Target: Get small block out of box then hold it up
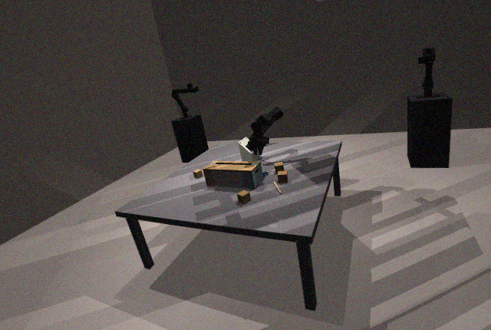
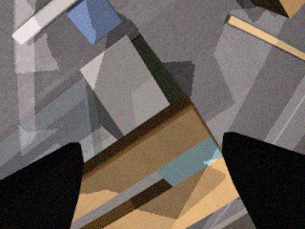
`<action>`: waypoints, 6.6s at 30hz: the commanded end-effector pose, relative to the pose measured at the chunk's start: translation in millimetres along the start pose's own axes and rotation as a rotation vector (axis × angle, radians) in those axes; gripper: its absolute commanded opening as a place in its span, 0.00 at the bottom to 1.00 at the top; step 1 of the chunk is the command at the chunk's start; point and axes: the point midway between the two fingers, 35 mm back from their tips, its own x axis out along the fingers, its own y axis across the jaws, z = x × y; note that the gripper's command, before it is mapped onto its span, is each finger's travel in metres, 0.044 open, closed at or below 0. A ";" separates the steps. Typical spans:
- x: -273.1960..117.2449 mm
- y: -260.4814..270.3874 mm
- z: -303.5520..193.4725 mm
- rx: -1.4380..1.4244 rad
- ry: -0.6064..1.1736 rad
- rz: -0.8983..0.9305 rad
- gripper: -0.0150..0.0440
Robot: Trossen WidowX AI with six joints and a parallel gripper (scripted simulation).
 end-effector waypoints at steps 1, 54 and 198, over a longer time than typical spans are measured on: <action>-0.4 2.9 8.6 -0.566 0.058 -0.003 0.74; 120.8 26.7 44.3 -0.565 0.057 -0.008 0.74; 10.8 82.1 4.1 3.562 -0.098 0.215 0.25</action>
